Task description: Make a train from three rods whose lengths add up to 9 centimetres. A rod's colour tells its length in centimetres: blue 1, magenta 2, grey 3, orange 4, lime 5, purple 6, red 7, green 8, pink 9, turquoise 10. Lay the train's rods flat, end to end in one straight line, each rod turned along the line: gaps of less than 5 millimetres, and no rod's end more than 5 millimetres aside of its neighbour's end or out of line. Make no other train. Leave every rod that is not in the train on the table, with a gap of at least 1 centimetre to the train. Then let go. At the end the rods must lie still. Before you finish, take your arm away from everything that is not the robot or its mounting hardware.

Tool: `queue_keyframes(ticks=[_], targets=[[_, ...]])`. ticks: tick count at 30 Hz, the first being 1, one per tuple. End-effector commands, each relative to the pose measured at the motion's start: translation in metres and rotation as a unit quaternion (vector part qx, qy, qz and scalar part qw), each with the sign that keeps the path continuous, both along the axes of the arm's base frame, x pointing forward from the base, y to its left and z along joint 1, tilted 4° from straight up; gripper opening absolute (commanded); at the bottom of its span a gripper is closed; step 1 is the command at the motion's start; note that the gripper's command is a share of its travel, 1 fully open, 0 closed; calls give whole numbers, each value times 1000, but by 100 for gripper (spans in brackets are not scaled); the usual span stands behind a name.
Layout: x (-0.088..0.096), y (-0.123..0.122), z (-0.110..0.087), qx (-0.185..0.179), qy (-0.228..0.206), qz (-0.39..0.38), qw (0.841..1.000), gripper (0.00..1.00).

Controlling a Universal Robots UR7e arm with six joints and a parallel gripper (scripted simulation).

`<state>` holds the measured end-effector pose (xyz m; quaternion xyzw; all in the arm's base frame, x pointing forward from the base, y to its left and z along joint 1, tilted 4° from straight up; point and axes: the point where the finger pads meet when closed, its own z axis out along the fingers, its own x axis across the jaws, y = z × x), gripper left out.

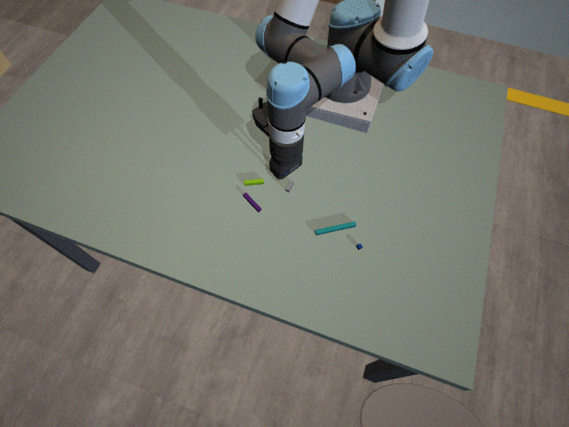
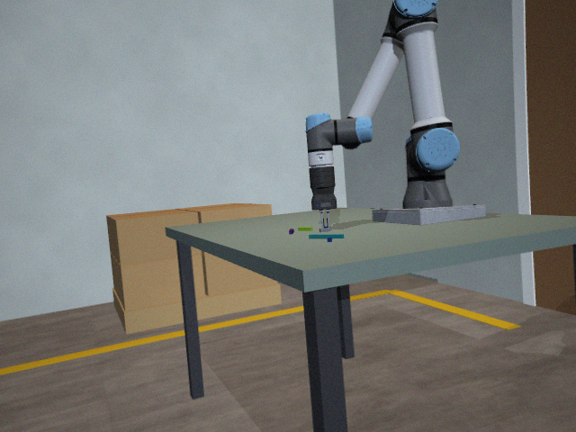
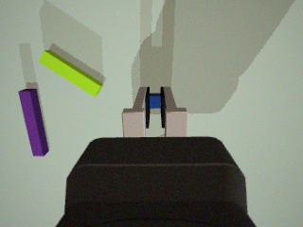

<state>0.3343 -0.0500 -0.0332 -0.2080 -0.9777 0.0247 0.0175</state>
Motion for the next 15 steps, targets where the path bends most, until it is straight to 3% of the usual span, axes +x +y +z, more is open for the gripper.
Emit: queue_keyframes(ticks=[1,15], targets=[[-1,-1,0,0,1,-1,1000,24],[2,-1,5,-1,-2,-1,1000,24]])
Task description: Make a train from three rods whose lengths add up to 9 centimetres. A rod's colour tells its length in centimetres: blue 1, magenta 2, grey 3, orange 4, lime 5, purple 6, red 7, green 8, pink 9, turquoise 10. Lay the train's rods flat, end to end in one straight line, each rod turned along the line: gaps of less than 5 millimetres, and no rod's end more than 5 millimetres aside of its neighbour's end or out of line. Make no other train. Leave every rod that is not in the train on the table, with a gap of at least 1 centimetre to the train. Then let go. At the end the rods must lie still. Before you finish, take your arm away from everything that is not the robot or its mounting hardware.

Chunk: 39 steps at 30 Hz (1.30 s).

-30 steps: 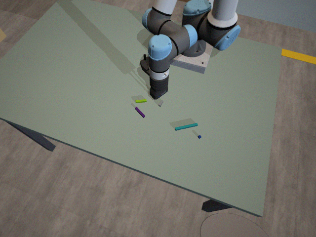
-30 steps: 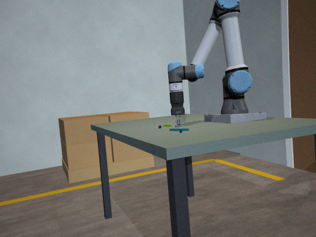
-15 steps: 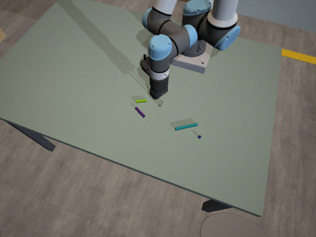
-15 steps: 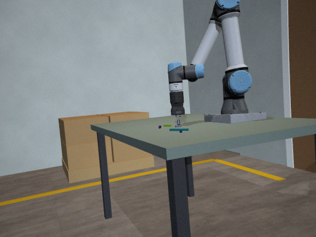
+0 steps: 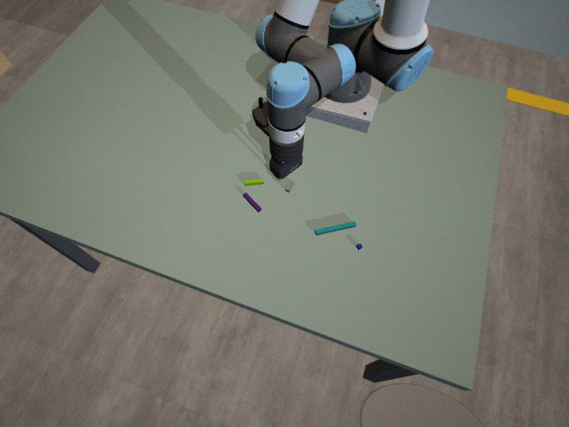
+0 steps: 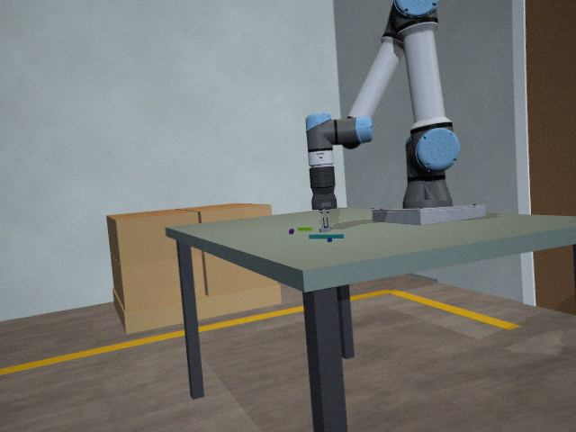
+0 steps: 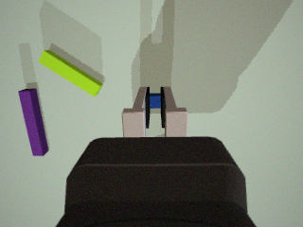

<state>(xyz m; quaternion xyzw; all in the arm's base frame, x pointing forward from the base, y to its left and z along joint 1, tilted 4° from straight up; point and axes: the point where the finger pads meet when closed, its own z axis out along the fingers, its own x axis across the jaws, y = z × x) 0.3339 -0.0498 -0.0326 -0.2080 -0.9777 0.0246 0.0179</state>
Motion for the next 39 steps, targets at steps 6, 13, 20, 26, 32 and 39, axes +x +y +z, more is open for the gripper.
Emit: queue_keyframes(ticks=[6,13,20,26,32,39], targets=[[3,0,21,-2,-2,0,1000,24],[4,1,54,-1,-2,0,1000,24],[5,2,79,-1,-3,0,1000,24],[6,3,97,-1,-3,0,1000,24],[6,3,101,-1,-3,0,1000,24],[5,3,100,-1,-1,0,1000,24]])
